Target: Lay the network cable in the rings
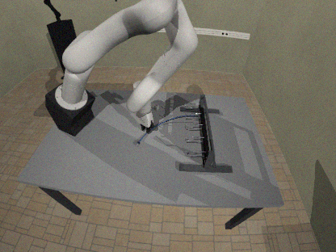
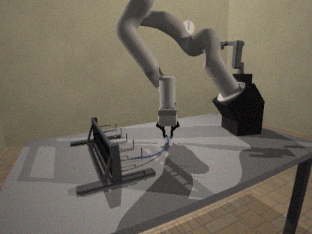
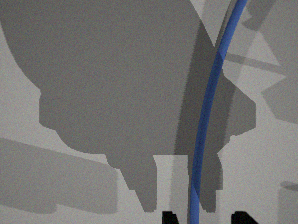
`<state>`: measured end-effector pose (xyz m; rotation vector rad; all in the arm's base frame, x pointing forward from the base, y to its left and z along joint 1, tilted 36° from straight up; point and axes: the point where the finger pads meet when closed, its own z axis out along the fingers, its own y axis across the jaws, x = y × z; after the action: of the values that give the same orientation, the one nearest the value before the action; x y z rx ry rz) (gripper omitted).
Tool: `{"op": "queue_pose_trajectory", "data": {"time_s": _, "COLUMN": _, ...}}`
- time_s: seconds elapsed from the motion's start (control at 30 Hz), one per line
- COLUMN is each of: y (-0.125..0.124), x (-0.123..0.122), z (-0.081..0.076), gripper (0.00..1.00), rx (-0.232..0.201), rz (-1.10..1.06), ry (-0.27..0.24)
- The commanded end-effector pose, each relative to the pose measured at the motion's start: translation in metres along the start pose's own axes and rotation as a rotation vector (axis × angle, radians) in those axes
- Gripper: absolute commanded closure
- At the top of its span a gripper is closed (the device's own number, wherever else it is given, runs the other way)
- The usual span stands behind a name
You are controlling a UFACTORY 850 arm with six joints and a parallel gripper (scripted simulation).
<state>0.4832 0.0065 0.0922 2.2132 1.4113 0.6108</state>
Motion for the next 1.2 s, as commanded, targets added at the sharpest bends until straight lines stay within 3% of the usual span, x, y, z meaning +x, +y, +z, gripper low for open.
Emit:
{"op": "queue_pose_trajectory", "data": {"time_s": 0.0, "y": 0.0002, "x": 0.0001, "z": 0.0103, "gripper": 0.65, "rx": 0.000, "rz": 0.000, "ry": 0.000}}
{"op": "queue_pose_trajectory", "data": {"time_s": 0.27, "y": 0.0001, "x": 0.0000, "z": 0.0178, "gripper": 0.65, "rx": 0.000, "rz": 0.000, "ry": 0.000}}
{"op": "queue_pose_trajectory", "data": {"time_s": 1.17, "y": 0.0001, "x": 0.0000, "z": 0.0184, "gripper": 0.65, "rx": 0.000, "rz": 0.000, "ry": 0.000}}
